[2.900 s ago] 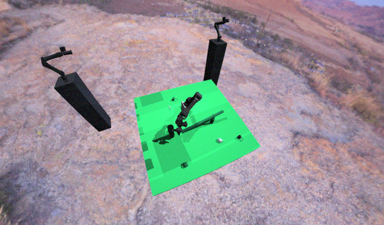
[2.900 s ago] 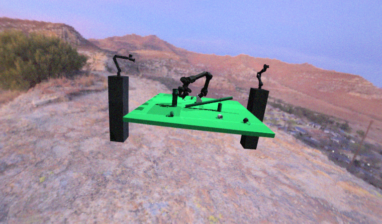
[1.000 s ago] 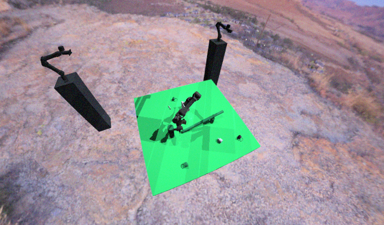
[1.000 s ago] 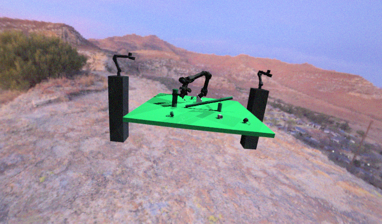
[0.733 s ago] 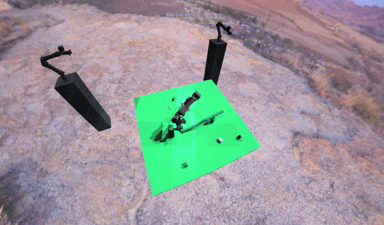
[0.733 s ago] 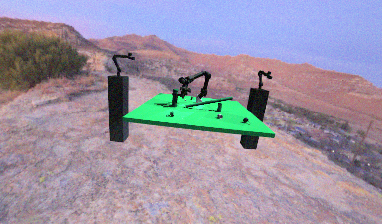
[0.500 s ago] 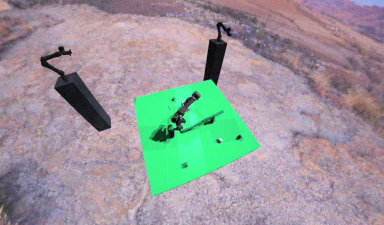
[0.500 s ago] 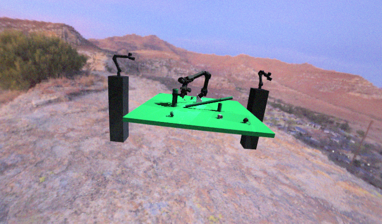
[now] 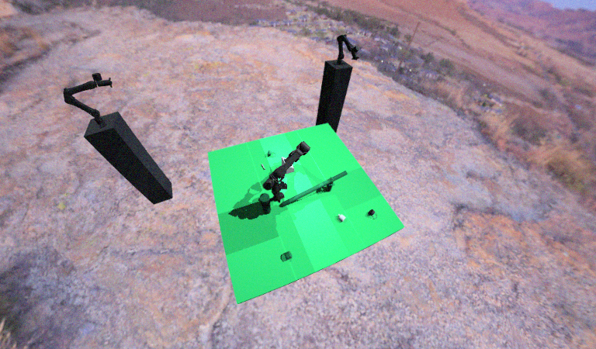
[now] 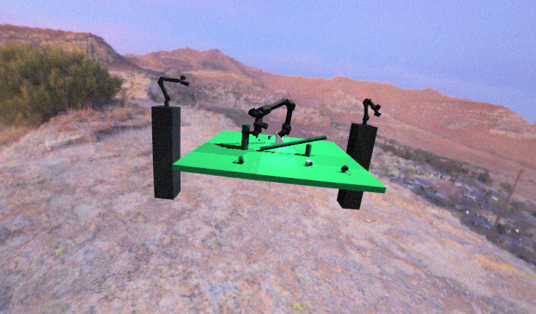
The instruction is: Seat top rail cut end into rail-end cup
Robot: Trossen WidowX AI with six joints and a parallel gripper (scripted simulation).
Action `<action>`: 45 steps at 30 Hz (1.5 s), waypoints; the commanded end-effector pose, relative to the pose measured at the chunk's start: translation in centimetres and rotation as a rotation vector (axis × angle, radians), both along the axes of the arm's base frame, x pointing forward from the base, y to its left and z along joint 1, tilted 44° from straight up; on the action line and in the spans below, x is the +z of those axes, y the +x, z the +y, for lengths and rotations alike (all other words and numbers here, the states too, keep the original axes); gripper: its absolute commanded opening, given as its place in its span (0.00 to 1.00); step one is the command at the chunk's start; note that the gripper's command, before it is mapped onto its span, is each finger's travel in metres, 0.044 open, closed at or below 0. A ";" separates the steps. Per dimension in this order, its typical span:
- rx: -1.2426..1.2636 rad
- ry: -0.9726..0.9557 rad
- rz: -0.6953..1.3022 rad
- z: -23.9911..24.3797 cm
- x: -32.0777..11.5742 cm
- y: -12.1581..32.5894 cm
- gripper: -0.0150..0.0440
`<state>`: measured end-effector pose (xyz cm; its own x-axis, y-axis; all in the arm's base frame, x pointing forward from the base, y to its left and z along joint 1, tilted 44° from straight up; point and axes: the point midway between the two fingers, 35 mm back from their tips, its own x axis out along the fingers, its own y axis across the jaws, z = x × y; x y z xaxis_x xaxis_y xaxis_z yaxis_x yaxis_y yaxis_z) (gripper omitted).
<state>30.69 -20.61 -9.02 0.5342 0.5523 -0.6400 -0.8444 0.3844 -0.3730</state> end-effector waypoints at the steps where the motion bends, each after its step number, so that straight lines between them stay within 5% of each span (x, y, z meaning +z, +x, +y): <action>1: 0.013 0.003 -0.015 -0.1 0.0 -0.3 0.25; 25: -0.002 0.005 0.001 0.0 0.0 0.0 0.25; 41: -0.002 0.005 0.000 0.0 1.9 0.1 0.97; 45: -0.002 0.005 0.000 0.1 3.9 0.1 1.00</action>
<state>30.71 -20.51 -6.96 0.5314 0.5586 -0.6369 -0.8460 0.3892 -0.3645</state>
